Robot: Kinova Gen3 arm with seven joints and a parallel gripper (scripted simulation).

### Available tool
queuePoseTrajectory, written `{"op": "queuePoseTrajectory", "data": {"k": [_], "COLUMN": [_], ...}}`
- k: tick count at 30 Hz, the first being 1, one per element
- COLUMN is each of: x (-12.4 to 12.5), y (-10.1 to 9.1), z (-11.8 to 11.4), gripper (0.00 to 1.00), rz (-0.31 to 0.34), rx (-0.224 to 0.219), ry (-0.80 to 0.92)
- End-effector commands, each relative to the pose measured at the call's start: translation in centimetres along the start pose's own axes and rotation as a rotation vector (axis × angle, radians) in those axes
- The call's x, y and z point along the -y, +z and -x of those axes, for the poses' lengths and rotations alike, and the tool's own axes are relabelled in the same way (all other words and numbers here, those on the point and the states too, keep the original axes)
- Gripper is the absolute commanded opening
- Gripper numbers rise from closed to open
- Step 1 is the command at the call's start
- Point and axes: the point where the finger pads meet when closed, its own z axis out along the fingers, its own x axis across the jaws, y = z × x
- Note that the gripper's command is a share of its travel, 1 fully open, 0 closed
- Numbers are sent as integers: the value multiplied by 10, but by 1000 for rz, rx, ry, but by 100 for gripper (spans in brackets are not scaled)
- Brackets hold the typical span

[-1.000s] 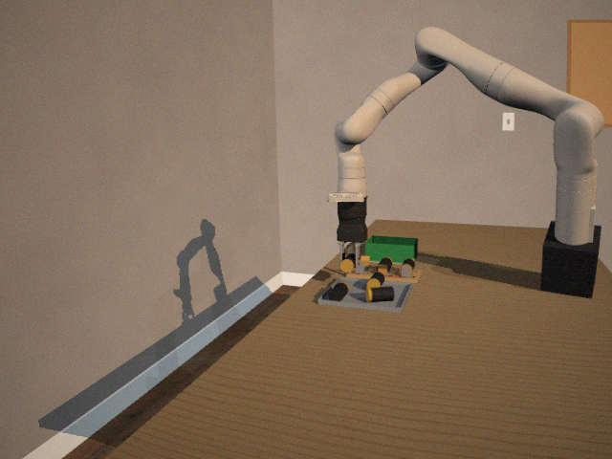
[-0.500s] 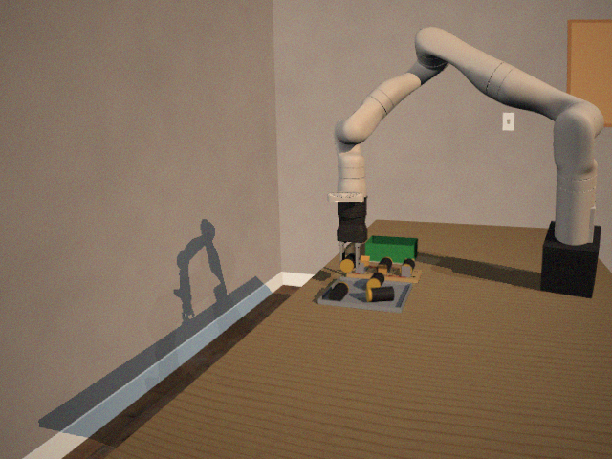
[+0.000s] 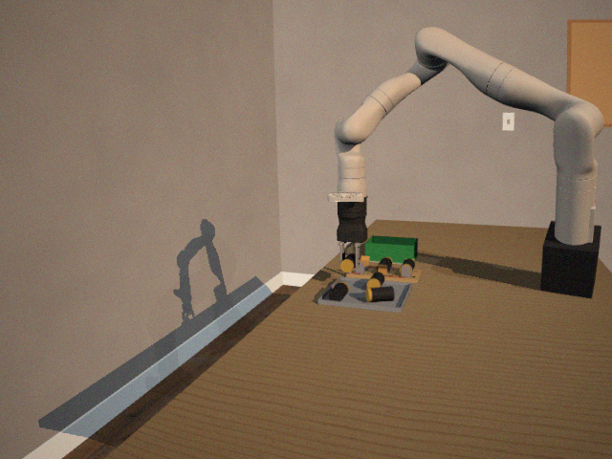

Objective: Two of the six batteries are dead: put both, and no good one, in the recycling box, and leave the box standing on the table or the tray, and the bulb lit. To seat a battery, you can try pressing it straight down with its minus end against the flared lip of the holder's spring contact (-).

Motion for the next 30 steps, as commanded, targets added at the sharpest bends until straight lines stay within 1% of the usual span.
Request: {"op": "queuePoseTrajectory", "data": {"k": [1, 6, 8, 16, 18, 22, 30], "x": [0, 0, 0, 0, 0, 0, 0], "y": [-1, 0, 3, 37, 37, 44, 44], "z": [-1, -1, -1, -1, -1, -1, -1], "gripper": [57, 57, 57, 57, 57, 57, 57], "rz": [0, 0, 0, 0, 0, 0, 0], "rx": [-2, -2, -2, -2, -2, -2, -2], "ry": [0, 0, 0, 0, 0, 0, 0]}}
